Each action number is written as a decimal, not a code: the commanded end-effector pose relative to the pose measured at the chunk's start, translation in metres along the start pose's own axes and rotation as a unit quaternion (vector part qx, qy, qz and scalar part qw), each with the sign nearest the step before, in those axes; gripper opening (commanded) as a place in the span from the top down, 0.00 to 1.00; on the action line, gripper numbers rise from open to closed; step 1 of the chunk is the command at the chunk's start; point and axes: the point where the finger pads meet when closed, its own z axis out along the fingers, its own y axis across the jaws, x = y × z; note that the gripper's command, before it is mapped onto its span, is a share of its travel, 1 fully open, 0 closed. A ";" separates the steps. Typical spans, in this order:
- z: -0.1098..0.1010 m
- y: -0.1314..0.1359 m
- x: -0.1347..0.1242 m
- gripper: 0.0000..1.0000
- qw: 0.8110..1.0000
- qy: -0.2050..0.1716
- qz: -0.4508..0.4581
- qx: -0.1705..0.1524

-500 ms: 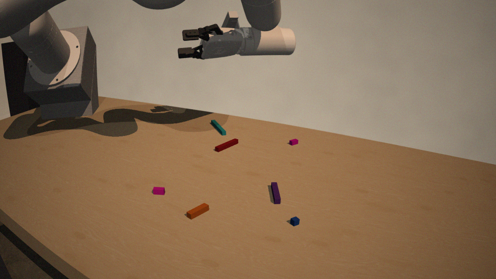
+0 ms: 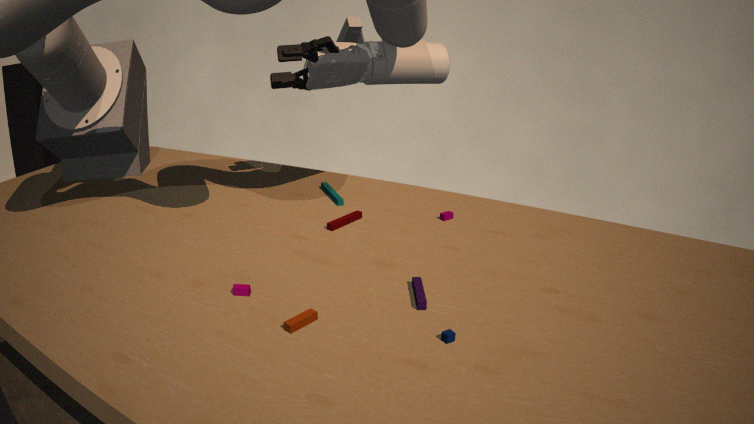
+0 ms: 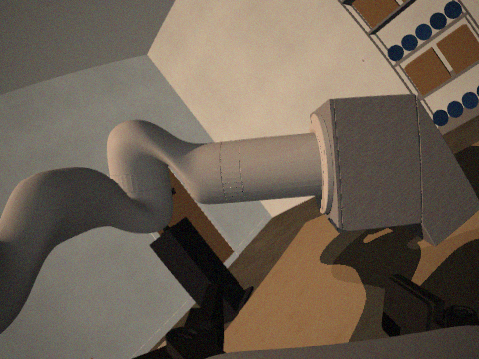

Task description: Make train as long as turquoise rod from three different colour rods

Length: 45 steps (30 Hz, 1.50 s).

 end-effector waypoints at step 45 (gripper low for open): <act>-0.020 -0.215 -0.316 0.00 0.691 -0.069 0.474 -0.542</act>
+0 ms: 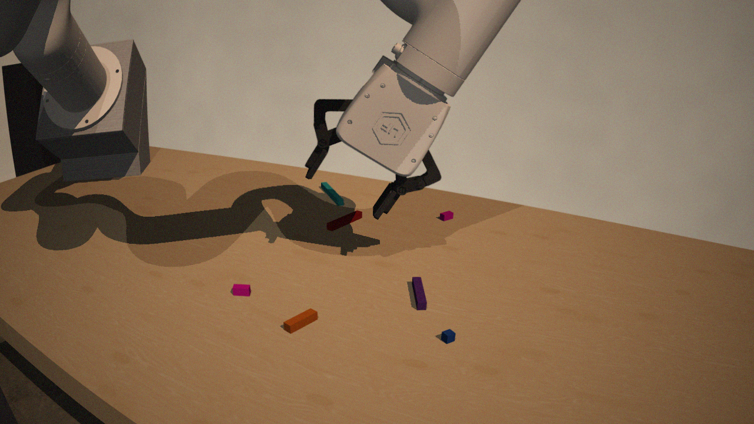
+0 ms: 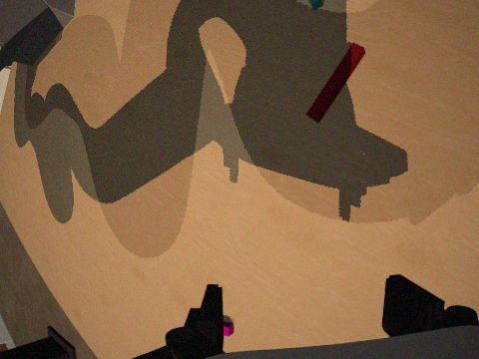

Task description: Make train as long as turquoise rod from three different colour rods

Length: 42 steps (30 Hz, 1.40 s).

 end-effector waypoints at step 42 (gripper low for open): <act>-0.041 0.024 -0.175 0.00 0.939 0.039 0.214 -0.265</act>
